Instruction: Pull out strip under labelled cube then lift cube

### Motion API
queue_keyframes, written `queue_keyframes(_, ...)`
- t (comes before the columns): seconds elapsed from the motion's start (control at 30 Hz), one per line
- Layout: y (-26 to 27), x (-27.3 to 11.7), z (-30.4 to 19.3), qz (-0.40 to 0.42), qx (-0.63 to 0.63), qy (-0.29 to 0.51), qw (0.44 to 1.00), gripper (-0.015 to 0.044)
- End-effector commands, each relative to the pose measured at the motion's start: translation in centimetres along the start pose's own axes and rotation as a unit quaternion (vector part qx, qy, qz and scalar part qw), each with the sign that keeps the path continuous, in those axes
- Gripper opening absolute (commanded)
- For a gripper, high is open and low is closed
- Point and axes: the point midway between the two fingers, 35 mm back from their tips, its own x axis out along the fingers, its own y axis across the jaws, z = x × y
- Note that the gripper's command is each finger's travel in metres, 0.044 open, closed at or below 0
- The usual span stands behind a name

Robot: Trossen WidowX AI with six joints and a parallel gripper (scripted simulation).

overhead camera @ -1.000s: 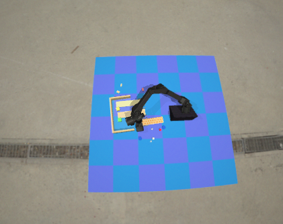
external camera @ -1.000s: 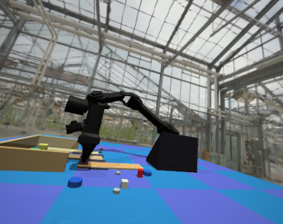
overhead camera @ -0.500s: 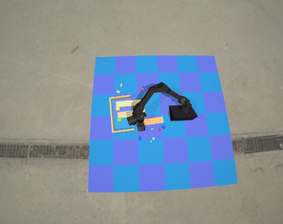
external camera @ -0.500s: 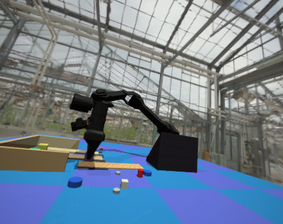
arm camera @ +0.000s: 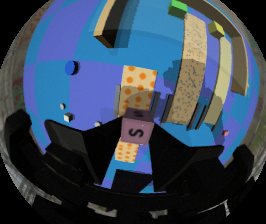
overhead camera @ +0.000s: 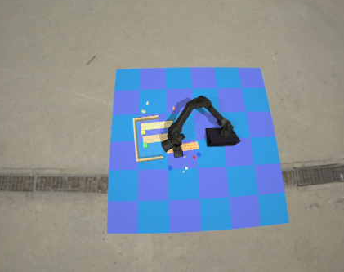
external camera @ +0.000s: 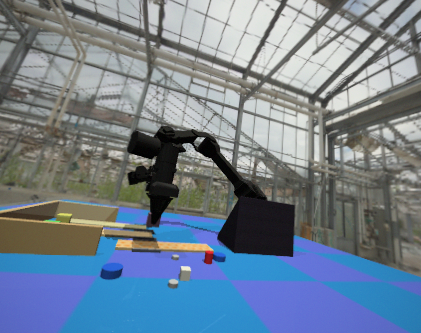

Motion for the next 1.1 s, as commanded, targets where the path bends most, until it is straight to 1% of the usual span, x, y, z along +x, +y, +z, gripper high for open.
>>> queue_keyframes(0.0,0.0,0.0,-1.2,0.001,0.0,0.005,1.0,0.0)
queue_keyframes(0.43,-0.1,0.0,-5.7,0.001,-0.001,0.005,1.0,0.0)
queue_keyframes(0.57,-0.1,-0.4,-5.8,0.001,-0.001,0.005,1.0,0.0)
queue_keyframes(0.77,-0.1,-3.5,-5.7,0.001,-0.002,0.005,1.0,0.0)
queue_keyframes(1.07,-0.1,-3.6,-5.7,0.001,-0.002,0.005,1.0,0.0)
